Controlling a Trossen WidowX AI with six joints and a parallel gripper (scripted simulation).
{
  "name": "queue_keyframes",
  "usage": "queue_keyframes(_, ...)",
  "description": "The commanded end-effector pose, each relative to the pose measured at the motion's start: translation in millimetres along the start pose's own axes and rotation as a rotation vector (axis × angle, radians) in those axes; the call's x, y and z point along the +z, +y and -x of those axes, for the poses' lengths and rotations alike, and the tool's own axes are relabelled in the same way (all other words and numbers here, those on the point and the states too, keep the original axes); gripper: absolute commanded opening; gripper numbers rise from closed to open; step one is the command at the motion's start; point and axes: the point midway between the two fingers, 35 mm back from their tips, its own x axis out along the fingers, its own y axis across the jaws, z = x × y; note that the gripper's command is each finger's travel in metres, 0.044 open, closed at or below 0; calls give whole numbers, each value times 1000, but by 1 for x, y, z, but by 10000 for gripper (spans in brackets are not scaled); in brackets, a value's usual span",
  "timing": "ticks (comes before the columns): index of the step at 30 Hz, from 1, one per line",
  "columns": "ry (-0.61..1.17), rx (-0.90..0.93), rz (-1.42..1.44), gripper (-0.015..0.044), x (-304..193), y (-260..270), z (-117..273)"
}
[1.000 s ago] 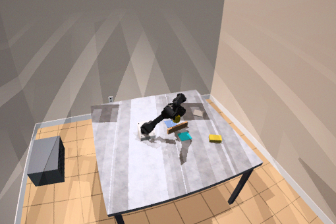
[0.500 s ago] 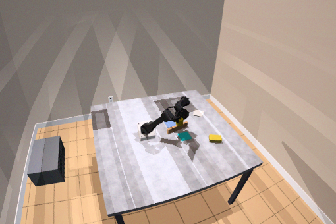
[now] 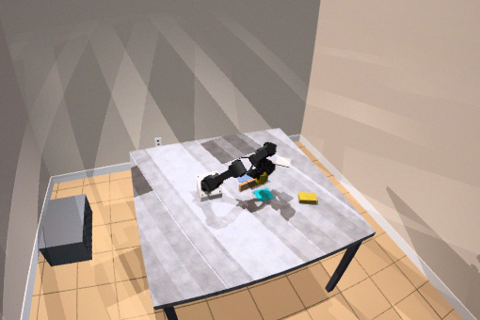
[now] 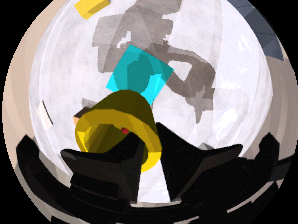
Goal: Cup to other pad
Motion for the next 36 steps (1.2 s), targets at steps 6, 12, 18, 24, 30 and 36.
queue_keyframes(6,-5,7,-1,0,27,-8,4)
queue_keyframes(12,-6,6,-1,0,41,-13,5)
queue_keyframes(18,-6,6,-1,0,40,-13,0)
queue_keyframes(24,-6,7,-1,0,41,-12,-7)
queue_keyframes(30,-6,7,-1,0,41,-12,-15)
queue_keyframes(36,-6,7,-1,0,41,-12,-22)
